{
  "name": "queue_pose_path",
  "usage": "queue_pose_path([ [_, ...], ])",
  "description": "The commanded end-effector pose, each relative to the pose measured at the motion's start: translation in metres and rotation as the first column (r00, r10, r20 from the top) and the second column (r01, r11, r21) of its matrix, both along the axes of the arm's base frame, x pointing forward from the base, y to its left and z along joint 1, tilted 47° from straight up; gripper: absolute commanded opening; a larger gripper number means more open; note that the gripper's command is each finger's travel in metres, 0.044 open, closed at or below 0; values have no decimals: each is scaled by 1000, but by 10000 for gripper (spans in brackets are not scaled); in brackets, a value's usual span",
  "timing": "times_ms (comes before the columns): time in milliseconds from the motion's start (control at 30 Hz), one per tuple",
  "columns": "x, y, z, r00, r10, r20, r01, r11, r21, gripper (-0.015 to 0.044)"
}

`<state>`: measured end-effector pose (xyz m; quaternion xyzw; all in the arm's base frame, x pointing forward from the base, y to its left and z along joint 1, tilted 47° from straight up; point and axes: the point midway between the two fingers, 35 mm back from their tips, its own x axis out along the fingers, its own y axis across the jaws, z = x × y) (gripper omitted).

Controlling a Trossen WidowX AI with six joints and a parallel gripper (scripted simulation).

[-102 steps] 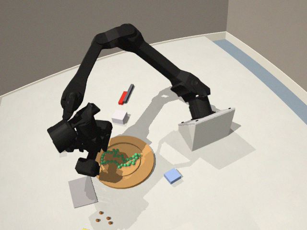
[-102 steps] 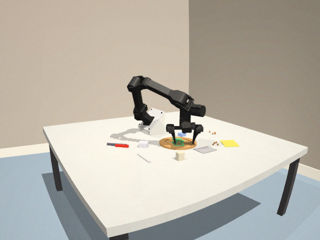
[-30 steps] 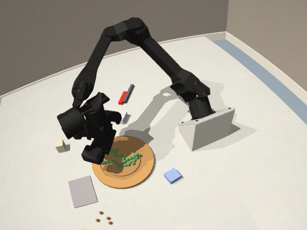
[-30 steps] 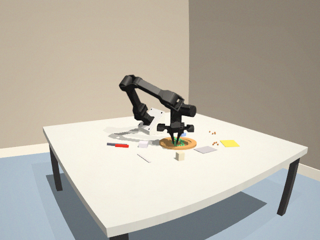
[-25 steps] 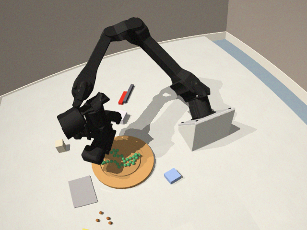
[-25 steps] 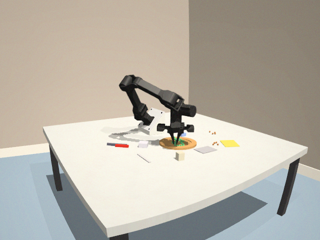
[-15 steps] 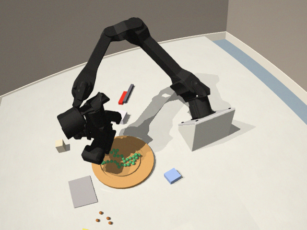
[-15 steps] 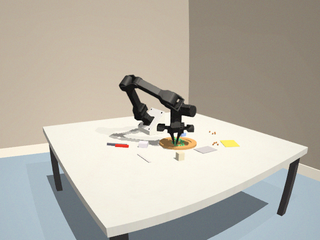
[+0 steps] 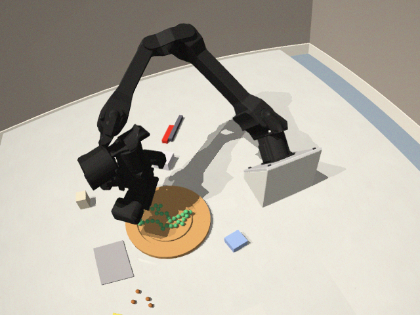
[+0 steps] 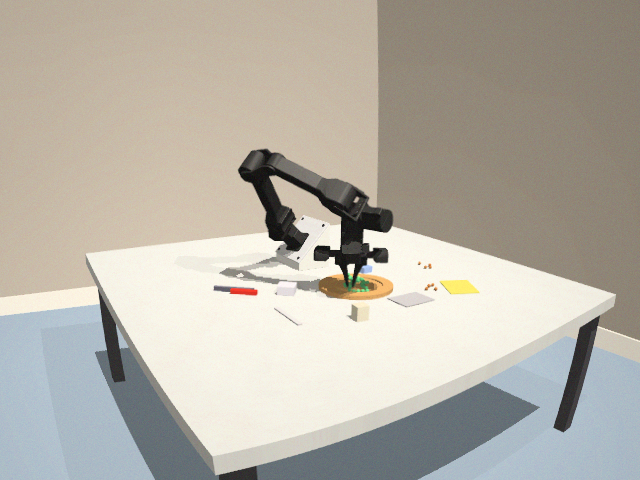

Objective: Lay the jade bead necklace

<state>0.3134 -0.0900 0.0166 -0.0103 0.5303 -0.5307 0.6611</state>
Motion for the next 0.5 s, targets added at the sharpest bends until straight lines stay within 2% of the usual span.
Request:
queue_pose_path([
  [0,0,0,3,1000,0,4,0,1000,-3,0],
  [467,-3,-10,10,1000,0,4,0,1000,-4,0],
])
